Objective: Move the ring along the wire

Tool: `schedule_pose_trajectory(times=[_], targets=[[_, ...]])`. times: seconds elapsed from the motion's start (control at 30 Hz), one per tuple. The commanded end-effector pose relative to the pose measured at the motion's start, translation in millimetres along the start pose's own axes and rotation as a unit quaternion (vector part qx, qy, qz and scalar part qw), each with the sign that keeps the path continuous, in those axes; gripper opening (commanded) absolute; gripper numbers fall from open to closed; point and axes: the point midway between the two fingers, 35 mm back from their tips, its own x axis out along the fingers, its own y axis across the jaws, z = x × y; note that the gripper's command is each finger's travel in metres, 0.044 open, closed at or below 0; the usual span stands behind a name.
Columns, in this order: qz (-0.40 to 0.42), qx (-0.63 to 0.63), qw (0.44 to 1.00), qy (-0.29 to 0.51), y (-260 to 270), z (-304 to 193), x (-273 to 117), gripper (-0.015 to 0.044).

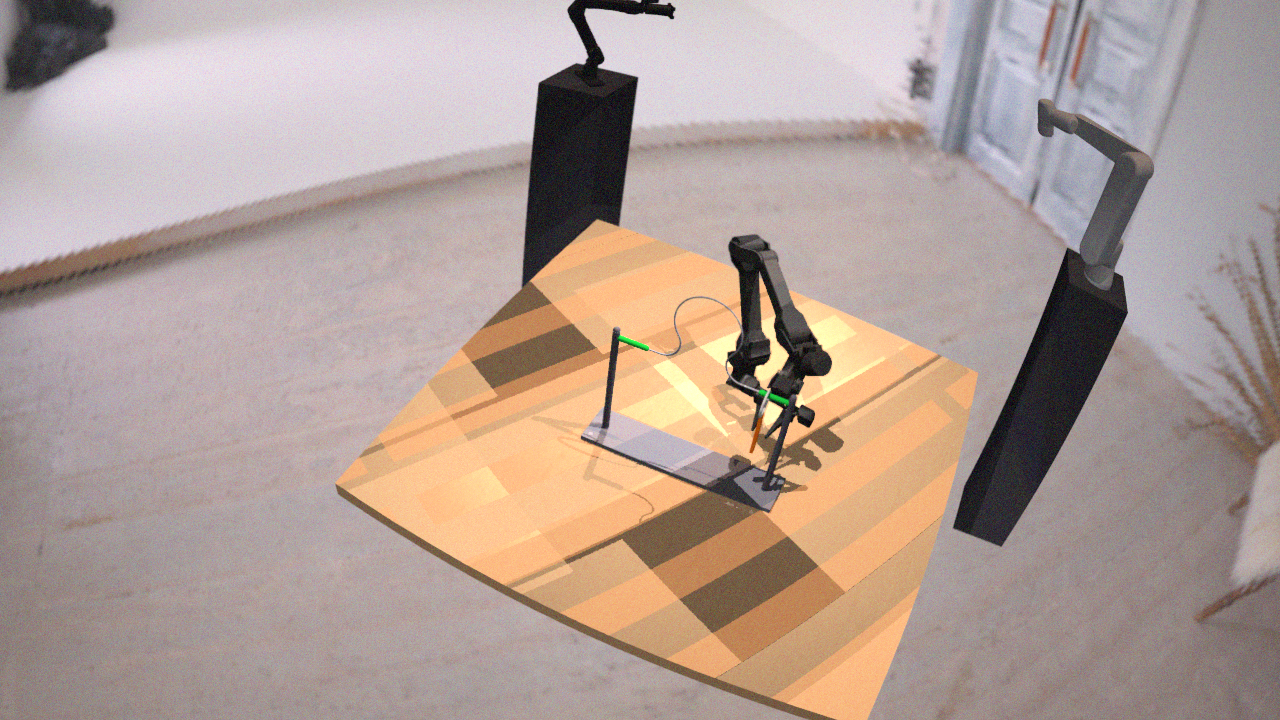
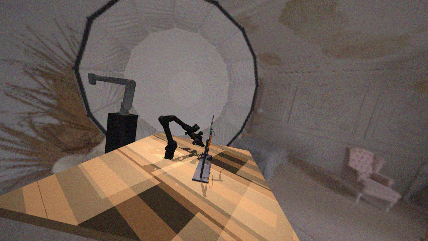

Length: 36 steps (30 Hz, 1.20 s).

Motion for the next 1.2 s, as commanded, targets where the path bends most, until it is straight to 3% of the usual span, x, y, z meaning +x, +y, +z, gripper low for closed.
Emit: schedule_pose_trajectory(times=[0.0,0.4,1.0,1.17], targets=[[0.000,0.004,1.000,0.000,1,0,-8,0.0160],[-0.001,0.005,1.000,-0.001,0,0,-46,0.0160],[-0.001,0.005,1.000,-0.001,-1,0,-47,0.0160],[0.000,0.002,1.000,0.002,0,-1,-79,0.0291]])
